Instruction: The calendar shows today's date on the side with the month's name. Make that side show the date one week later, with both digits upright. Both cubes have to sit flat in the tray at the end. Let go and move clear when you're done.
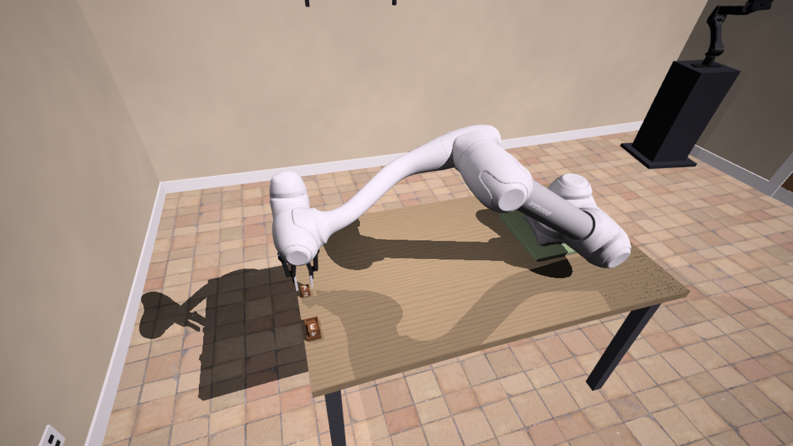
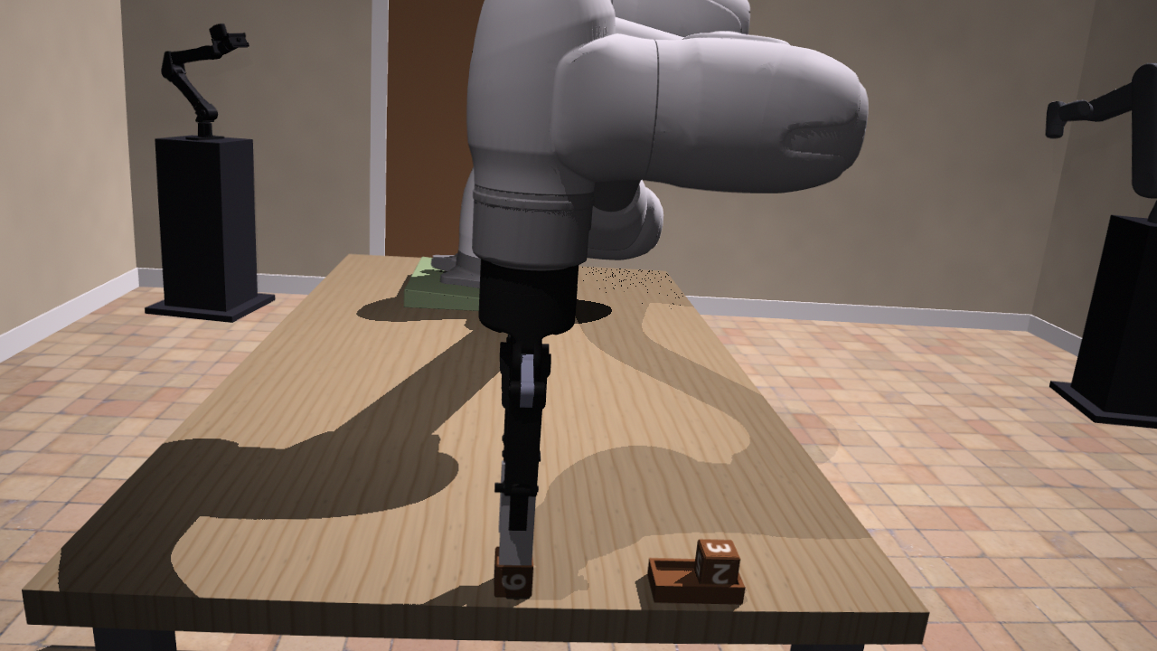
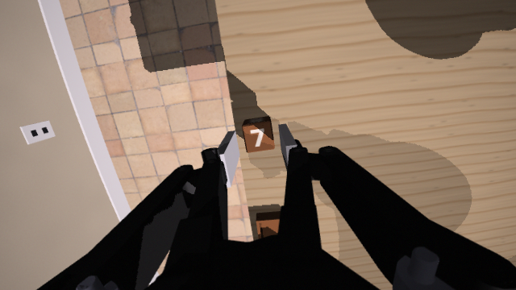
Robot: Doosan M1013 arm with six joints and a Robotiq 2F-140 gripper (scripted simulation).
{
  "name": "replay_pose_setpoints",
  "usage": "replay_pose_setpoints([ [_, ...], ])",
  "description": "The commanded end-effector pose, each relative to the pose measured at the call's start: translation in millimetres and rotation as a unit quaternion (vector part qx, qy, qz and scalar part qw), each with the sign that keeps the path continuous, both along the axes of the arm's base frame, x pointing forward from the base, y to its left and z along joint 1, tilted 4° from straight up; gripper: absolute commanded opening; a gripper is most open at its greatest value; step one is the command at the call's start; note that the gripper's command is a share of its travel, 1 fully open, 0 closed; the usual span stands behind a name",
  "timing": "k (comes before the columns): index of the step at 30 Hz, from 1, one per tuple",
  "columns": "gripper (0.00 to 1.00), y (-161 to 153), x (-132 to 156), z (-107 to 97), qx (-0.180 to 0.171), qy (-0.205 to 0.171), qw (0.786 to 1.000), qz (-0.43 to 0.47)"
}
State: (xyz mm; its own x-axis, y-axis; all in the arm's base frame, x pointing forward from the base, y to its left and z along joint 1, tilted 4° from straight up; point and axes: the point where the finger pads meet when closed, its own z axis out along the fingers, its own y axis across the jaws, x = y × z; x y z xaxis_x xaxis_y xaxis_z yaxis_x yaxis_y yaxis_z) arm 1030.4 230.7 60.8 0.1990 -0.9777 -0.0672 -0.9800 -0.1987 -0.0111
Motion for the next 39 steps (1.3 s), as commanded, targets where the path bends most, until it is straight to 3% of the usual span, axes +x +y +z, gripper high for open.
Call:
replay_pose_setpoints([
  [1,0.36,0.0,0.0,0.3,0.000,0.000,1.000,0.000],
  [15,0.36,-0.1,0.0,1.8,0.000,0.000,1.000,0.000],
  [28,0.36,-2.3,0.1,34.1,0.000,0.000,1.000,0.000],
  [39,0.36,-2.7,0.0,39.7,-0.002,0.000,1.000,0.000],
])
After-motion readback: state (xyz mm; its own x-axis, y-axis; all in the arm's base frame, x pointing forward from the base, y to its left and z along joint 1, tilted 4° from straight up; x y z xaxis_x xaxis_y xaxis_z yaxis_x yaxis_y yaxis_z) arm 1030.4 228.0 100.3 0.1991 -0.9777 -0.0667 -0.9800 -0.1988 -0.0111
